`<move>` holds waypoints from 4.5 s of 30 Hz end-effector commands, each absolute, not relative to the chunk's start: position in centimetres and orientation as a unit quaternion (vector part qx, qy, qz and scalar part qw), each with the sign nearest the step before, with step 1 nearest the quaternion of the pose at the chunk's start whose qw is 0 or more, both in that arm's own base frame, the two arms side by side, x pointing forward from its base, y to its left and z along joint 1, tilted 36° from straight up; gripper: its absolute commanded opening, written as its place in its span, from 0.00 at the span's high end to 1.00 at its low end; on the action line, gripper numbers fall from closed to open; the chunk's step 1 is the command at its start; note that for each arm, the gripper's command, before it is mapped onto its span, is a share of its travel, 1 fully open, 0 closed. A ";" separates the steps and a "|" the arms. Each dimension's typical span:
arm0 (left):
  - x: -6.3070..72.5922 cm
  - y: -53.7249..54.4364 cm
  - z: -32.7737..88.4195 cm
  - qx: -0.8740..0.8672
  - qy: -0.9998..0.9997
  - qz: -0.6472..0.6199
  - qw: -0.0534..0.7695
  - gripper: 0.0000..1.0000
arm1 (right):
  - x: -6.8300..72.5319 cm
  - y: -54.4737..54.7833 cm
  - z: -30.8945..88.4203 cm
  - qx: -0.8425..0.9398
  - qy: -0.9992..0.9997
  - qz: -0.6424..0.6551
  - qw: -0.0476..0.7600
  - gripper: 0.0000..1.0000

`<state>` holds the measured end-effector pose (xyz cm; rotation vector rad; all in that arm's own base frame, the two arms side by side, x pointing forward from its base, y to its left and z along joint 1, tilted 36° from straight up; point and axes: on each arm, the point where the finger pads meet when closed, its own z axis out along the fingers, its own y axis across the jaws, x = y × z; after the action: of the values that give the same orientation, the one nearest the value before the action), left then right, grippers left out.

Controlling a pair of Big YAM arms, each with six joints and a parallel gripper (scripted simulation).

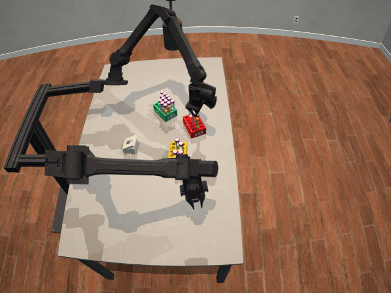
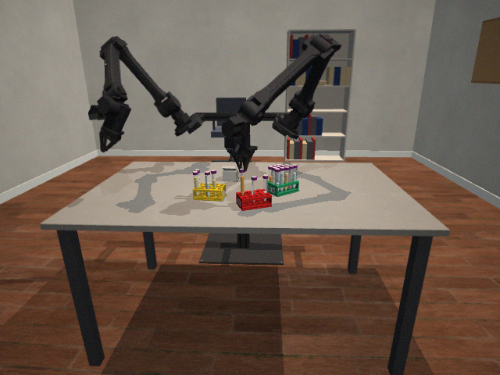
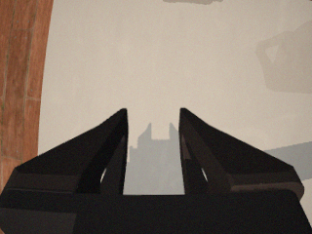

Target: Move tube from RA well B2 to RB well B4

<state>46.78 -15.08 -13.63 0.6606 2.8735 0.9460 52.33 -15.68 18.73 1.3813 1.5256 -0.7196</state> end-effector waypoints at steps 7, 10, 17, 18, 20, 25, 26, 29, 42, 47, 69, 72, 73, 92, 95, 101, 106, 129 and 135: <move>46.6 -13.4 -15.5 0.213 0.927 0.309 0.010 1.00 | 53.0 -15.5 19.9 0.565 0.615 -0.284 0.472 0.70; 46.8 -13.4 -15.5 0.213 0.927 0.308 0.012 1.00 | 53.0 -15.5 19.9 0.565 0.615 -0.284 0.472 0.70; 46.7 -13.2 -15.8 0.213 0.927 0.309 0.010 1.00 | 53.0 -15.5 19.9 0.565 0.615 -0.284 0.472 0.70; 46.7 -13.1 -15.9 0.213 0.927 0.309 0.010 1.00 | 53.0 -15.5 19.9 0.565 0.615 -0.284 0.472 0.70; 46.7 -13.1 -15.9 0.213 0.927 0.309 0.010 1.00 | 53.0 -15.5 19.9 0.565 0.615 -0.284 0.472 0.70; 47.0 -13.1 -16.0 0.212 0.927 0.308 0.013 1.00 | 53.0 -15.5 19.9 0.565 0.615 -0.284 0.472 0.70; 47.0 -13.0 -16.1 0.213 0.927 0.308 0.012 1.00 | 53.0 -15.5 19.9 0.565 0.615 -0.284 0.472 0.70; 46.9 -13.0 -16.2 0.213 0.927 0.308 0.012 1.00 | 53.0 -15.5 19.9 0.565 0.615 -0.284 0.472 0.70; 47.1 -12.8 -16.4 0.212 0.927 0.308 0.014 1.00 | 53.0 -15.5 19.9 0.565 0.615 -0.284 0.472 0.70; 47.2 -12.9 -16.3 0.212 0.927 0.308 0.014 1.00 | 53.0 -15.5 19.9 0.565 0.615 -0.284 0.472 0.70; 47.7 -13.1 -16.2 0.211 0.928 0.307 0.018 1.00 | 53.0 -15.5 19.9 0.565 0.615 -0.284 0.472 0.70; 47.7 -13.1 -16.2 0.211 0.928 0.307 0.019 1.00 | 53.0 -15.5 19.9 0.565 0.615 -0.284 0.472 0.70; 47.7 -13.1 -16.2 0.211 0.928 0.307 0.019 1.00 | 53.0 -15.5 19.9 0.565 0.615 -0.284 0.472 0.70; 47.5 -12.5 -16.9 0.212 0.927 0.308 0.015 1.00 | 53.0 -15.5 19.9 0.565 0.615 -0.284 0.472 0.70; 47.4 -12.4 -17.0 0.212 0.927 0.308 0.014 1.00 | 53.0 -15.5 19.9 0.565 0.615 -0.284 0.472 0.70; 47.2 -12.2 -17.2 0.212 0.927 0.308 0.012 1.00 | 53.0 -15.5 19.9 0.565 0.615 -0.284 0.472 0.70; 46.9 -11.9 -17.5 0.213 0.927 0.309 0.010 1.00 | 53.0 -15.5 19.9 0.565 0.615 -0.284 0.472 0.70; 47.0 -11.5 -18.1 0.213 0.927 0.309 0.009 1.00 | 53.0 -15.5 19.9 0.565 0.615 -0.284 0.472 0.70; 47.0 -11.5 -18.1 0.213 0.927 0.309 0.009 1.00 | 53.0 -15.5 19.9 0.565 0.615 -0.284 0.472 0.70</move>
<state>47.36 -13.00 -16.66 0.6613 2.8728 0.9462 52.33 -15.68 18.73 1.3813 1.5256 -0.7196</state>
